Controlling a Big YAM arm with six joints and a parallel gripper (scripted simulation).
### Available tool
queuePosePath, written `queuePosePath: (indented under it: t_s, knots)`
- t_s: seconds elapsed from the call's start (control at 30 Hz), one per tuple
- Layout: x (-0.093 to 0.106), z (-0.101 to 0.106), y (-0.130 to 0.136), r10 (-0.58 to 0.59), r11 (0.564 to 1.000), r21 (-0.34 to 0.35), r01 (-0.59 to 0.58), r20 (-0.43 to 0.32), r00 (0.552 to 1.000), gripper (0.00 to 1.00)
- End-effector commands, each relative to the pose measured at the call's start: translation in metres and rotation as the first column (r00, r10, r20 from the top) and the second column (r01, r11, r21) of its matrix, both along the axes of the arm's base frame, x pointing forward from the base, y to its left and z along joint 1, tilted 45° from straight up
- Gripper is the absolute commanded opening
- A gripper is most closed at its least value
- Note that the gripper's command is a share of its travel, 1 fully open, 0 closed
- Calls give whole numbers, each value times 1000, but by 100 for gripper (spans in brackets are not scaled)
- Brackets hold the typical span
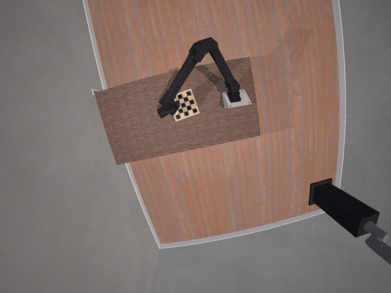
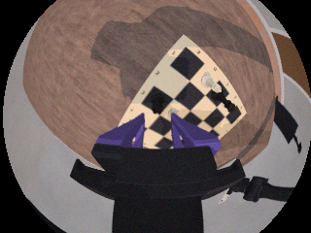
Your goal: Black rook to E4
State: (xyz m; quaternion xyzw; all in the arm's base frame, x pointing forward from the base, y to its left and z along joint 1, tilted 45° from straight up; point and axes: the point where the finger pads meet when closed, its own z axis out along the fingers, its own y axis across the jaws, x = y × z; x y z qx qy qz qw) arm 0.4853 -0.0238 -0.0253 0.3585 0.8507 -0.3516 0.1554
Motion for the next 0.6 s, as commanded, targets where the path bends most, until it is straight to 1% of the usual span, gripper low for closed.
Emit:
queuePosePath:
  t_s: [0.0,0.57]
  knots:
    - [2,8,10,13,1000,3,-13,29,999,35]
    - [1,4,8,12,1000,0,-12,18,1000,35]
